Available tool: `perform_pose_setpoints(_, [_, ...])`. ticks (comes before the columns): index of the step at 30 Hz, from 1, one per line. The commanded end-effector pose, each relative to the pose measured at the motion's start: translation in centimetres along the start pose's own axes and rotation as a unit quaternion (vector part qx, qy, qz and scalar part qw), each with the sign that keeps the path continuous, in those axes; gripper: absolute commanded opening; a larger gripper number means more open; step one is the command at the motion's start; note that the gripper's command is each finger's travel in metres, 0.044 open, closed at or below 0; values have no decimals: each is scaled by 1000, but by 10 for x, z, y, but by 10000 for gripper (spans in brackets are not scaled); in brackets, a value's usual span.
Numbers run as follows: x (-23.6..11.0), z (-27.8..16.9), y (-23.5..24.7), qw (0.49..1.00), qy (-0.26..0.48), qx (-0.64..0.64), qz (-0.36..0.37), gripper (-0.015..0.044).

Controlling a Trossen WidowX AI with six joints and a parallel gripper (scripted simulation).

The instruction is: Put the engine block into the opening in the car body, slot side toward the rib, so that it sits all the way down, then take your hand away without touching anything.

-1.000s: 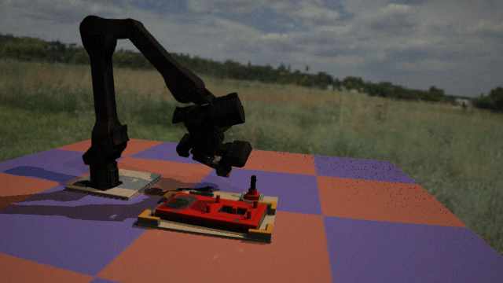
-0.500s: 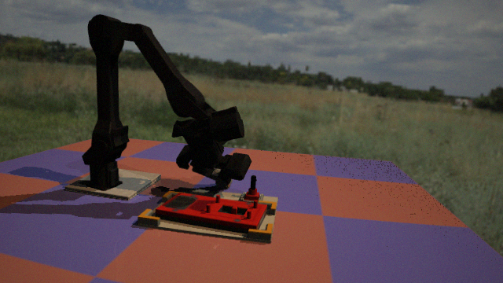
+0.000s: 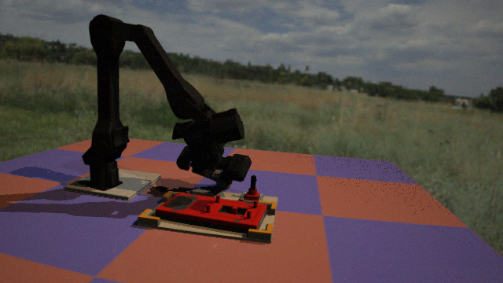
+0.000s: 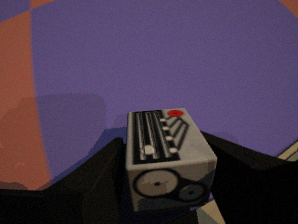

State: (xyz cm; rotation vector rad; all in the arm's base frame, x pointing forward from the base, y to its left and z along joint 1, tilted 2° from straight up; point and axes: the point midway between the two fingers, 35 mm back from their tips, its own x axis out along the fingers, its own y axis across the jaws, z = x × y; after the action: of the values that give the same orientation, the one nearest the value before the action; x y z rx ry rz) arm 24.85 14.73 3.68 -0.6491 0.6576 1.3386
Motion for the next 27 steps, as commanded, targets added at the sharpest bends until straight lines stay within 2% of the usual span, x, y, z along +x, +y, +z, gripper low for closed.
perform_pose_setpoints(1, [0, 0, -1, 1000, 0, -1, -1, 289])
perform_pose_setpoints(7, [0, 0, -1, 1000, 0, -1, -1, 440])
perform_pose_setpoints(14, [-3, 1, -1, 1000, 2, -1, 0, 440])
perform_pose_setpoints(24, [-43, -1, -1, 1000, 7, -1, 2, 440])
perform_pose_setpoints(27, [-45, -1, -1, 1000, 7, -1, 2, 440])
